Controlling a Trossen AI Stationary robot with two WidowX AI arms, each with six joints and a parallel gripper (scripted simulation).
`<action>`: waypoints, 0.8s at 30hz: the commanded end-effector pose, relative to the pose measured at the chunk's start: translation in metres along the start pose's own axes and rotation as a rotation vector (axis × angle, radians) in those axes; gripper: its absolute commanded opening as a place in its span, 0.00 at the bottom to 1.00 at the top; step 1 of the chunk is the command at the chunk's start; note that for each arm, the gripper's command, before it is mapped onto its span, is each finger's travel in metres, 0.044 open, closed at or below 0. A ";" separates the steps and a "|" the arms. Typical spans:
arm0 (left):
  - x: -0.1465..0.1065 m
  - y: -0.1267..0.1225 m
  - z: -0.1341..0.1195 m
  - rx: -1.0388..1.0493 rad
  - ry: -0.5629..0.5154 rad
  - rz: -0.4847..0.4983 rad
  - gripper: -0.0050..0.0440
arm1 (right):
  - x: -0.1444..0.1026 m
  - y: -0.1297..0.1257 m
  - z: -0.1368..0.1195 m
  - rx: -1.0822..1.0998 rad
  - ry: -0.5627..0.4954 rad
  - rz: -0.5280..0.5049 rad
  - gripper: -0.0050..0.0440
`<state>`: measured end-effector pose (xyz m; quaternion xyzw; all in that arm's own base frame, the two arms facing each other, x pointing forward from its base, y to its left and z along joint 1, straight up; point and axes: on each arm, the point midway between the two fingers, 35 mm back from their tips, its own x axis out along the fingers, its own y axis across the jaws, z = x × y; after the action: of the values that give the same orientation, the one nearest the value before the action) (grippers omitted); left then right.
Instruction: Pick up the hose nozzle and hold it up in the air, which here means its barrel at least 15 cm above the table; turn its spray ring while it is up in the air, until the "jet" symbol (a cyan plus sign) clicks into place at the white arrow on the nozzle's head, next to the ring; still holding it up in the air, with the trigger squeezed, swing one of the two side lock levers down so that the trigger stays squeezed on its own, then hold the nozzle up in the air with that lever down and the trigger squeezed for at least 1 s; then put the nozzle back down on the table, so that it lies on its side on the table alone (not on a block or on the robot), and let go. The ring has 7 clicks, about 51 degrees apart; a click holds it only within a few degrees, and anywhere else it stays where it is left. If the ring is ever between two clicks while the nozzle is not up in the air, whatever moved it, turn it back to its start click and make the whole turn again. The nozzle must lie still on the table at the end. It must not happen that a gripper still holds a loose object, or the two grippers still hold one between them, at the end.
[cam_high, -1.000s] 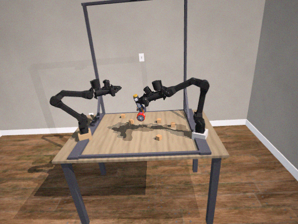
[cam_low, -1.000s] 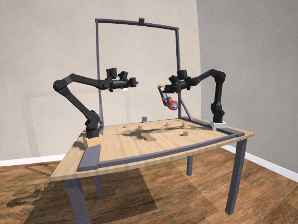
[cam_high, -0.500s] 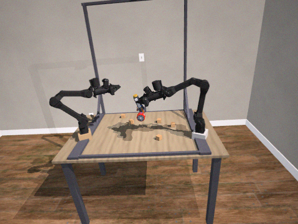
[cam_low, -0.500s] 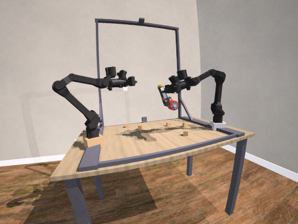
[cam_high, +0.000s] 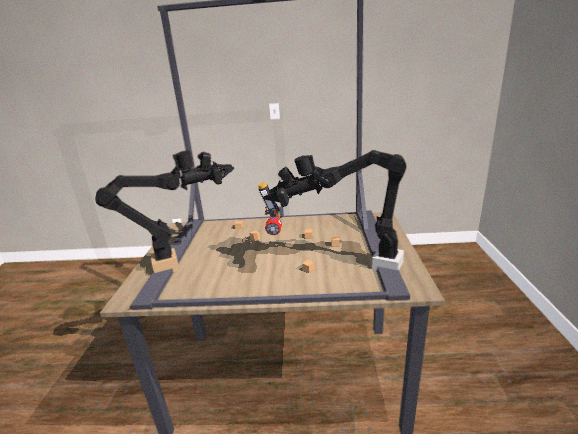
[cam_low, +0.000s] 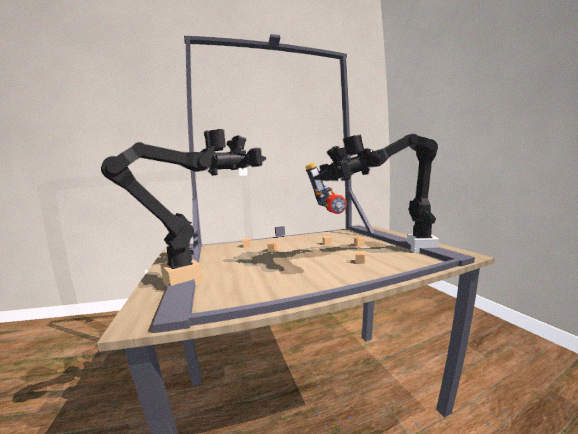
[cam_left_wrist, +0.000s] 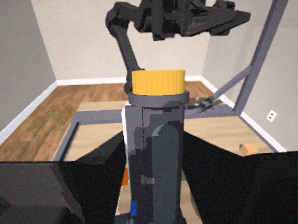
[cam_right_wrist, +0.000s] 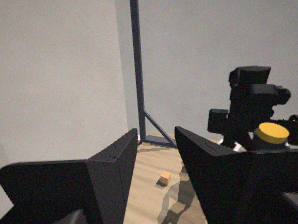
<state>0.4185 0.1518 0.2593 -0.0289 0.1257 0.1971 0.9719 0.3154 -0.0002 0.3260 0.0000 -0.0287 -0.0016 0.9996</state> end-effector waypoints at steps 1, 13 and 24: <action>-0.005 0.001 0.015 0.004 -0.041 0.004 0.45 | -0.001 0.000 0.004 -0.001 -0.011 -0.002 0.45; -0.005 0.001 0.015 0.004 -0.041 0.004 0.45 | 0.000 0.000 0.003 0.000 -0.007 0.001 0.45; -0.005 0.001 0.015 0.004 -0.042 0.004 0.45 | 0.000 0.000 0.003 0.001 -0.007 0.004 0.45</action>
<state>0.4185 0.1518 0.2593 -0.0289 0.1257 0.1971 0.9719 0.3160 -0.0005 0.3226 0.0000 -0.0247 -0.0020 0.9997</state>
